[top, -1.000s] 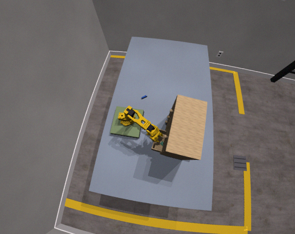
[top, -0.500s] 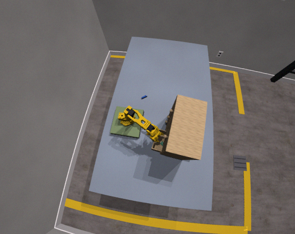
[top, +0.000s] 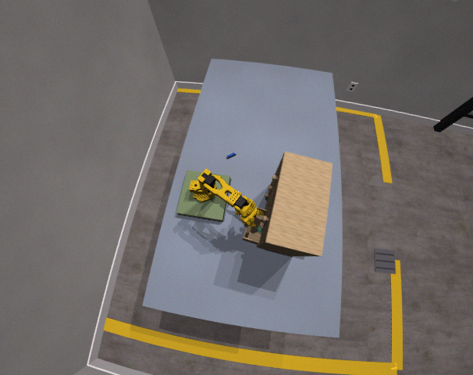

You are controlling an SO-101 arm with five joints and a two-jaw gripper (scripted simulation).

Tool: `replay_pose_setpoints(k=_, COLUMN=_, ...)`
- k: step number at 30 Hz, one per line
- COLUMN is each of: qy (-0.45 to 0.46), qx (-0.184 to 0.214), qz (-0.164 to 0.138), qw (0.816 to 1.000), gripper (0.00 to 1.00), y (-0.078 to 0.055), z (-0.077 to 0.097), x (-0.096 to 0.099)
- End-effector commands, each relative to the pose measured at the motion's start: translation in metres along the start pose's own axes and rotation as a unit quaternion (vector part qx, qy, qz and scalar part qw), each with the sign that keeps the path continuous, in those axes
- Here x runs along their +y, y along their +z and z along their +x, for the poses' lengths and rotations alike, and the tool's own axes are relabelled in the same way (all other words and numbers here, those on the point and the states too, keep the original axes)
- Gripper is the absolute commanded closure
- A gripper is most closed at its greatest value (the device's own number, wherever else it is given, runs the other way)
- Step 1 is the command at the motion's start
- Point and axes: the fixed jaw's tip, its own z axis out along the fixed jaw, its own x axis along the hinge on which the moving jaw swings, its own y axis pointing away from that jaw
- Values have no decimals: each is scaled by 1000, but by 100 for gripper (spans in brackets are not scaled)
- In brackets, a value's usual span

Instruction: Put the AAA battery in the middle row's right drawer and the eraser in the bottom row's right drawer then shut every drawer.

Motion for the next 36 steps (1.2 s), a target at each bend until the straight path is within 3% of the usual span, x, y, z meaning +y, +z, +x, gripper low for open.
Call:
replay_pose_setpoints(k=1, qy=6, qx=5, qz=0, qw=1000, gripper=69, y=-5, z=3, x=0)
replay_pose_setpoints(k=15, qy=6, qx=5, qz=0, qw=1000, gripper=69, y=-5, z=3, x=0)
replay_pose_setpoints(k=36, qy=10, qx=5, qz=0, qw=1000, gripper=69, y=-37, z=-33, x=1)
